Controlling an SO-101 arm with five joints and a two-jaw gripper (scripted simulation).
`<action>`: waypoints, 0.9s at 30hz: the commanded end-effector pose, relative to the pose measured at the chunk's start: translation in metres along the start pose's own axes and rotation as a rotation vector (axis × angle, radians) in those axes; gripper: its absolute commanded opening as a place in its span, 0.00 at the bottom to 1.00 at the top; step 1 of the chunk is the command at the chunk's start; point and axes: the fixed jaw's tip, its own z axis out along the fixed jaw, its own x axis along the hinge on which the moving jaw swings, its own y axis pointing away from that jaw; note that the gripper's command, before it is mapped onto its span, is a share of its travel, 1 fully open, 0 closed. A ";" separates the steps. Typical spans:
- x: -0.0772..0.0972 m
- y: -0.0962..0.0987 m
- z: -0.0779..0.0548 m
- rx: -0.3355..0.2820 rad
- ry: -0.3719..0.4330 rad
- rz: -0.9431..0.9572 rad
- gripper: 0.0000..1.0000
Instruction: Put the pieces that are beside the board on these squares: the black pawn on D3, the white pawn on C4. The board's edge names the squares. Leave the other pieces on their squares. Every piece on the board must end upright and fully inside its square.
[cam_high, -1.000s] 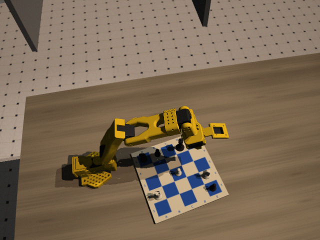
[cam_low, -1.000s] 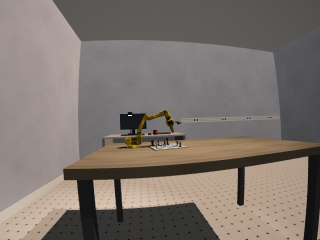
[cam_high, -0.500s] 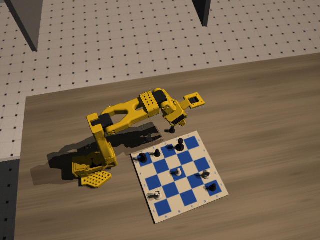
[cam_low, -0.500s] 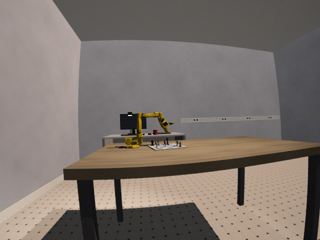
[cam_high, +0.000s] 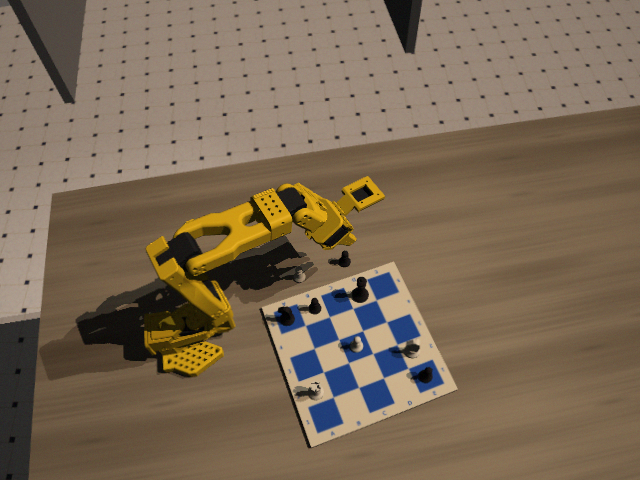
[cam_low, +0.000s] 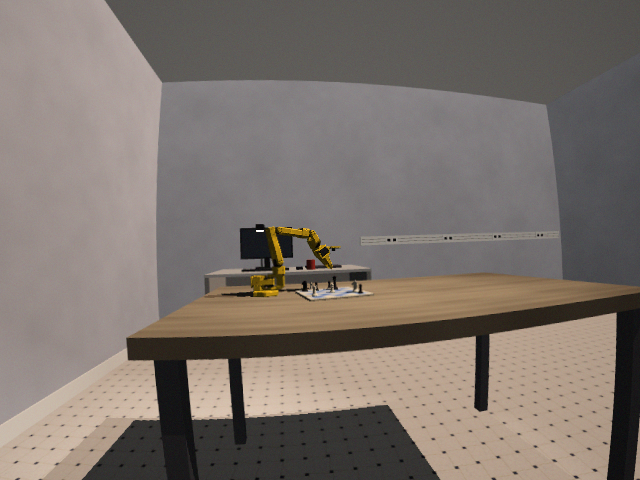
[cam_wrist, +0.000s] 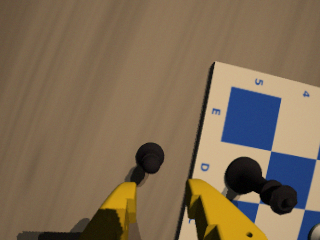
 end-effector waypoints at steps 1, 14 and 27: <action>0.000 0.002 -0.001 -0.005 -0.010 0.005 0.09; 0.007 0.004 0.002 -0.009 -0.010 -0.002 0.09; 0.008 0.004 0.004 -0.009 -0.009 -0.002 0.09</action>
